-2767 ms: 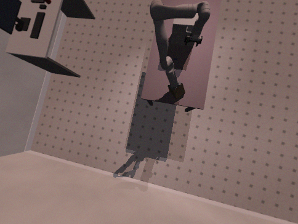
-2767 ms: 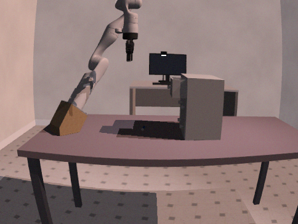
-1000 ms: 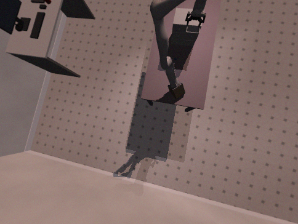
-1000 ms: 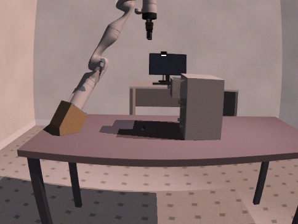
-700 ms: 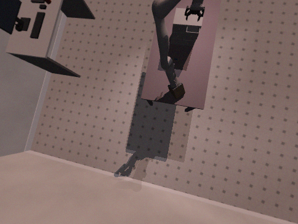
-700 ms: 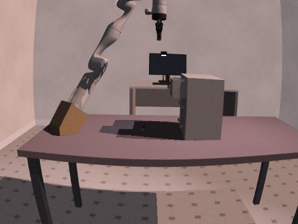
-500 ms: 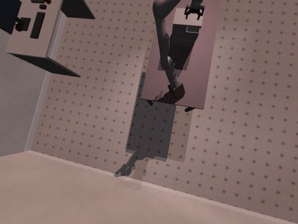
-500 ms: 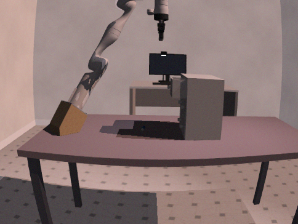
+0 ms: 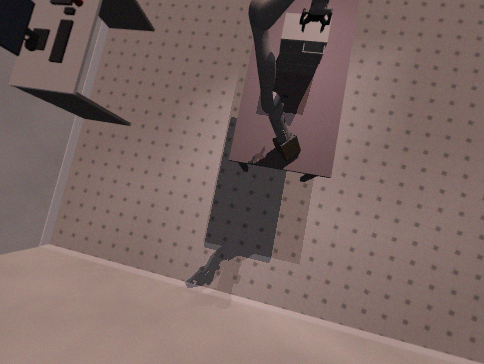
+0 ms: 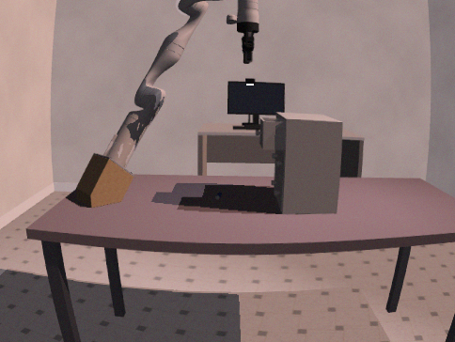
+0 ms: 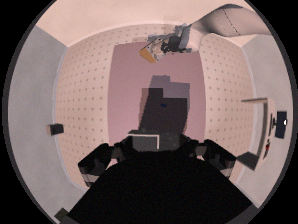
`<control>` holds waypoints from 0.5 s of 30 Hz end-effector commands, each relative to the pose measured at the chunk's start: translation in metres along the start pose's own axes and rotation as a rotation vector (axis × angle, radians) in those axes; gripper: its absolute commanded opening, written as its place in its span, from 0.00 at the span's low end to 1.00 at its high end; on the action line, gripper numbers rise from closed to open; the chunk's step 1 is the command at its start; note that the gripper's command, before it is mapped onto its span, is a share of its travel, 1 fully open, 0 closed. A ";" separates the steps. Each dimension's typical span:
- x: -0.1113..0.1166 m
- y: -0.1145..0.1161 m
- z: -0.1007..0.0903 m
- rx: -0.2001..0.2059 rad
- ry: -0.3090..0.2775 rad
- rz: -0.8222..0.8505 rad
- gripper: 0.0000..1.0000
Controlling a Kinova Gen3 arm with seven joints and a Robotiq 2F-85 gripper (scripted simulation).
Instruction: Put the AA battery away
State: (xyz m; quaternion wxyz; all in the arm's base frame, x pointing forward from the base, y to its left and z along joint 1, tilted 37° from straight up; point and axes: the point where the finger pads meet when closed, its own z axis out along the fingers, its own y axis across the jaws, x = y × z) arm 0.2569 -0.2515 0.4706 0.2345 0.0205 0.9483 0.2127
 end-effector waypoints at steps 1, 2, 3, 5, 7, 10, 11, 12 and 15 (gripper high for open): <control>-0.003 0.000 0.003 -0.003 0.000 -0.026 1.00; -0.004 0.000 0.005 -0.003 -0.001 -0.040 1.00; -0.006 0.000 0.006 -0.003 -0.001 -0.056 1.00; -0.009 0.000 0.010 -0.003 -0.002 -0.090 1.00; -0.013 0.000 0.013 -0.003 -0.003 -0.129 1.00; -0.018 0.000 0.018 -0.003 -0.004 -0.173 1.00; -0.018 0.000 0.018 -0.003 -0.004 -0.173 1.00; -0.020 -0.001 0.020 -0.003 -0.004 -0.196 1.00; -0.027 -0.001 0.028 -0.003 -0.006 -0.270 1.00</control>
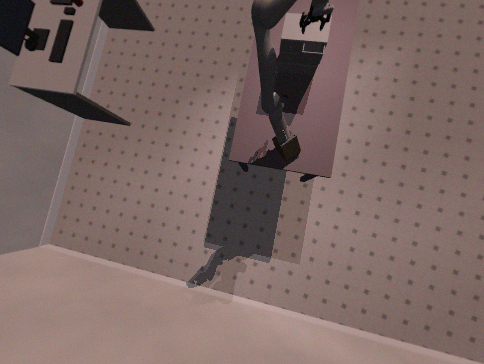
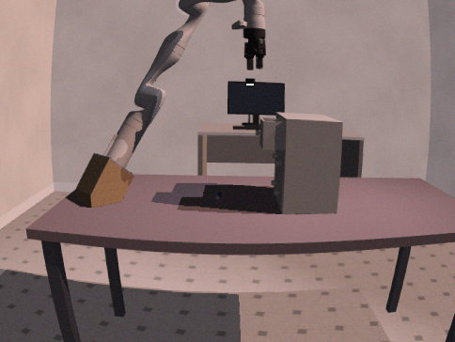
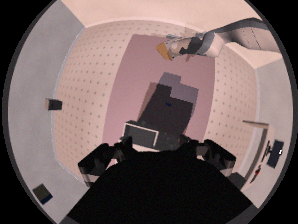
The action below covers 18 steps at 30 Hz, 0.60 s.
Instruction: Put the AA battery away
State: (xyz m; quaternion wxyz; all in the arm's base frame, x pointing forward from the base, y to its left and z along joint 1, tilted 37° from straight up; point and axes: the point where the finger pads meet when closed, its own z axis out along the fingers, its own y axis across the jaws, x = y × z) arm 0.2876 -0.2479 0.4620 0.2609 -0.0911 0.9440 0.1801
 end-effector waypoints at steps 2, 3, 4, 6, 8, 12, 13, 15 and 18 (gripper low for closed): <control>-0.009 -0.001 0.011 -0.010 -0.003 -0.084 1.00; -0.012 -0.002 0.013 -0.010 -0.004 -0.111 1.00; -0.014 -0.003 0.016 -0.010 -0.004 -0.138 1.00; -0.020 -0.004 0.022 -0.010 -0.006 -0.193 1.00; -0.025 -0.006 0.027 -0.011 -0.007 -0.248 1.00; -0.033 -0.008 0.035 -0.011 -0.010 -0.328 1.00; -0.033 -0.008 0.035 -0.011 -0.010 -0.328 1.00; -0.037 -0.009 0.040 -0.011 -0.011 -0.380 1.00; -0.044 -0.011 0.048 -0.011 -0.013 -0.452 1.00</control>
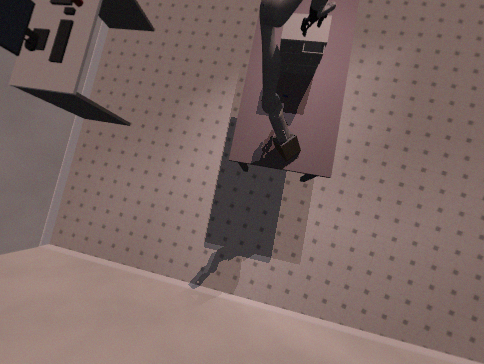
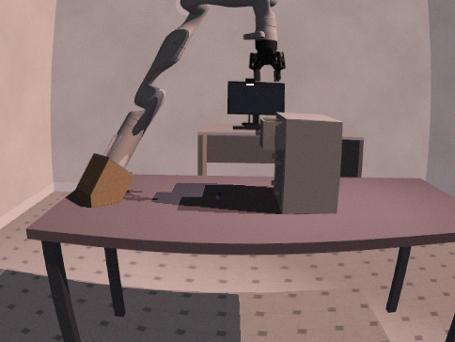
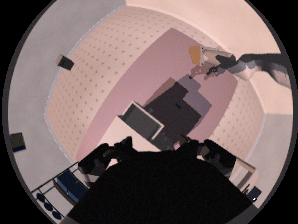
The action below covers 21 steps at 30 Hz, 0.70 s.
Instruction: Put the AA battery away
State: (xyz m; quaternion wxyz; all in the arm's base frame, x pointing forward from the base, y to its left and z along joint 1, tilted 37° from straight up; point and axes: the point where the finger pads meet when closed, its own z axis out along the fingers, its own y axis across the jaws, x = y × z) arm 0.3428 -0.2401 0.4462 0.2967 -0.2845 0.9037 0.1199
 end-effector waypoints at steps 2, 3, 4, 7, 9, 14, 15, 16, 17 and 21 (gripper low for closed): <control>-0.008 -0.004 0.011 -0.014 -0.010 -0.077 1.00; -0.010 -0.005 0.013 -0.014 -0.010 -0.098 1.00; -0.011 -0.007 0.015 -0.014 -0.011 -0.118 1.00; -0.015 -0.010 0.021 -0.014 -0.012 -0.171 1.00; -0.018 -0.012 0.024 -0.014 -0.013 -0.201 1.00; -0.020 -0.014 0.027 -0.014 -0.014 -0.237 1.00; -0.021 -0.015 0.028 -0.014 -0.015 -0.247 1.00; -0.022 -0.015 0.029 -0.014 -0.015 -0.256 1.00; -0.022 -0.016 0.030 -0.014 -0.015 -0.264 1.00; -0.024 -0.017 0.032 -0.014 -0.016 -0.284 1.00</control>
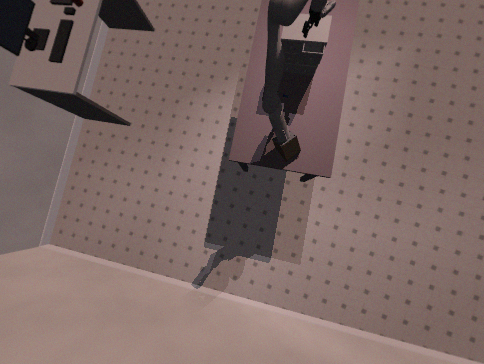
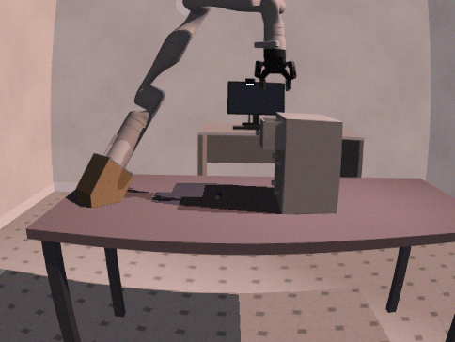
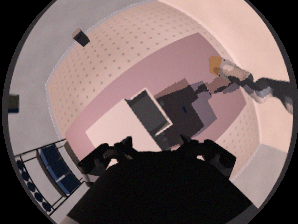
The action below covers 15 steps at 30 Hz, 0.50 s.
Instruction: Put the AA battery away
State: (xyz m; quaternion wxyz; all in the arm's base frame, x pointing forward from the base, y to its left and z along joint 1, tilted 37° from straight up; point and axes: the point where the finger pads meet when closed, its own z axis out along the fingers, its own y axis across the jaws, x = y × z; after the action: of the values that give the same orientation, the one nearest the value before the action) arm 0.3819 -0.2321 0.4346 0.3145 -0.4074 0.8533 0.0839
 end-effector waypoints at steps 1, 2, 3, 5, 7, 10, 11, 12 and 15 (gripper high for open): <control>-0.001 -0.001 0.002 -0.003 -0.004 -0.009 1.00; -0.002 -0.001 0.002 -0.003 -0.004 -0.012 1.00; -0.002 -0.001 0.002 -0.003 -0.004 -0.013 1.00; -0.002 -0.001 0.002 -0.003 -0.004 -0.014 1.00; -0.002 -0.001 0.002 -0.003 -0.004 -0.015 1.00; -0.002 -0.001 0.002 -0.003 -0.004 -0.015 1.00; -0.002 -0.001 0.002 -0.003 -0.004 -0.015 1.00; -0.002 -0.001 0.002 -0.003 -0.004 -0.015 1.00; -0.002 -0.001 0.002 -0.003 -0.004 -0.015 1.00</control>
State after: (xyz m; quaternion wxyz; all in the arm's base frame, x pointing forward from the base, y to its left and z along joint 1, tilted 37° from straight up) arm 0.3850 -0.2304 0.4335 0.3160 -0.4143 0.8493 0.0844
